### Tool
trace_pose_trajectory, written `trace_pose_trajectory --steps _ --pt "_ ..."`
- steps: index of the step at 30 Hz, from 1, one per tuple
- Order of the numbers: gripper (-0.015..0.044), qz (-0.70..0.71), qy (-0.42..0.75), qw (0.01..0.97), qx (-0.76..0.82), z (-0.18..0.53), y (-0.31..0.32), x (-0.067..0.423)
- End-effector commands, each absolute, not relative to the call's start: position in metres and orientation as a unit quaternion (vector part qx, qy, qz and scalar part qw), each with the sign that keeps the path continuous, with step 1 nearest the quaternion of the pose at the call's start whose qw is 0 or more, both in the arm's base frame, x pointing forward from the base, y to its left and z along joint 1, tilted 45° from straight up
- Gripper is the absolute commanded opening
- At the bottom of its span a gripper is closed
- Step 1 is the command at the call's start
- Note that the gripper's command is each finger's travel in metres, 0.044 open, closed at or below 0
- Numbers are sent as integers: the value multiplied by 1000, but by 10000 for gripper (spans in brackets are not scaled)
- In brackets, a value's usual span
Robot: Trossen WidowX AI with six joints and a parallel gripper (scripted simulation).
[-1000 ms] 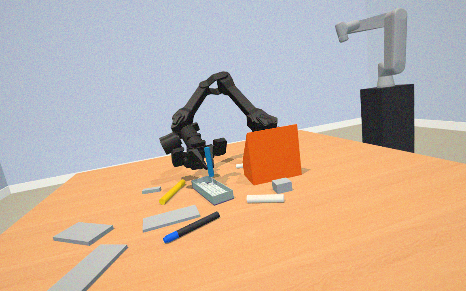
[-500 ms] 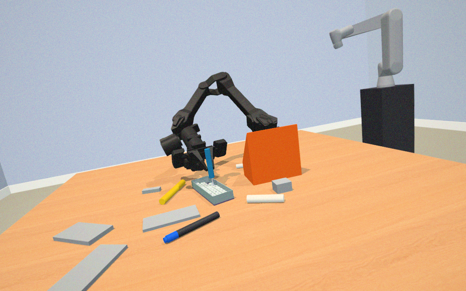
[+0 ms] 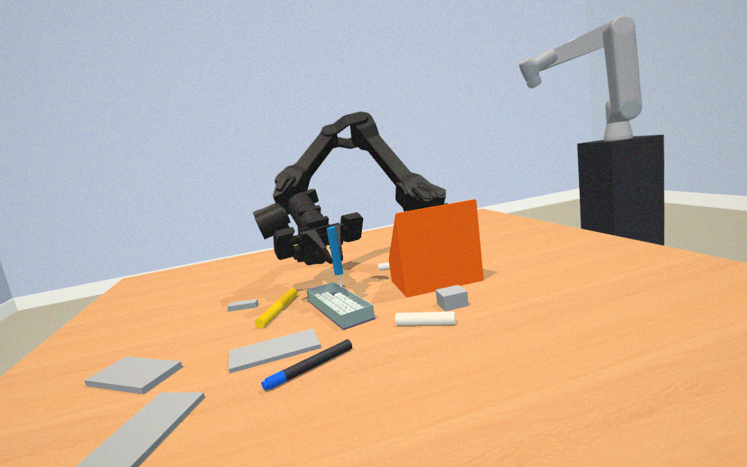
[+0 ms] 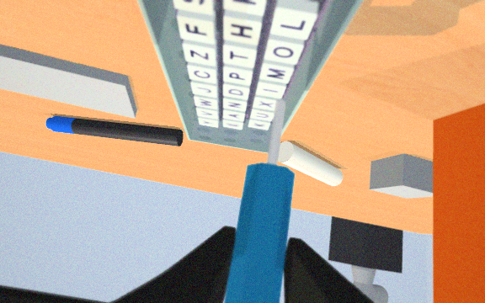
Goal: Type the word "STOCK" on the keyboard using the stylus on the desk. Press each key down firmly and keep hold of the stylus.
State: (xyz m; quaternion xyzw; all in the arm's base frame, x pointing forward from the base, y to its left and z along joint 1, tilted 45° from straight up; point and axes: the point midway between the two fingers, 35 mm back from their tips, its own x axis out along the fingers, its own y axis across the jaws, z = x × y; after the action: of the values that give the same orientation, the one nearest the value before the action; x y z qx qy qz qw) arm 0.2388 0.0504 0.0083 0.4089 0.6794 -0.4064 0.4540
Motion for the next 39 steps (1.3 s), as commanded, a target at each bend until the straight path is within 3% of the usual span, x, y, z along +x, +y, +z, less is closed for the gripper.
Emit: trace_pose_trajectory --steps 1,8,11,14,23,39 --pt "81 -404 678 455 413 19 60 239" --pt "84 -404 679 456 410 17 59 238" --pt "64 -404 679 456 410 17 59 238" --pt "0 -404 678 456 410 15 62 241" --pt "0 -403 678 455 413 -5 93 260" --pt "0 -403 678 455 413 -19 79 262"
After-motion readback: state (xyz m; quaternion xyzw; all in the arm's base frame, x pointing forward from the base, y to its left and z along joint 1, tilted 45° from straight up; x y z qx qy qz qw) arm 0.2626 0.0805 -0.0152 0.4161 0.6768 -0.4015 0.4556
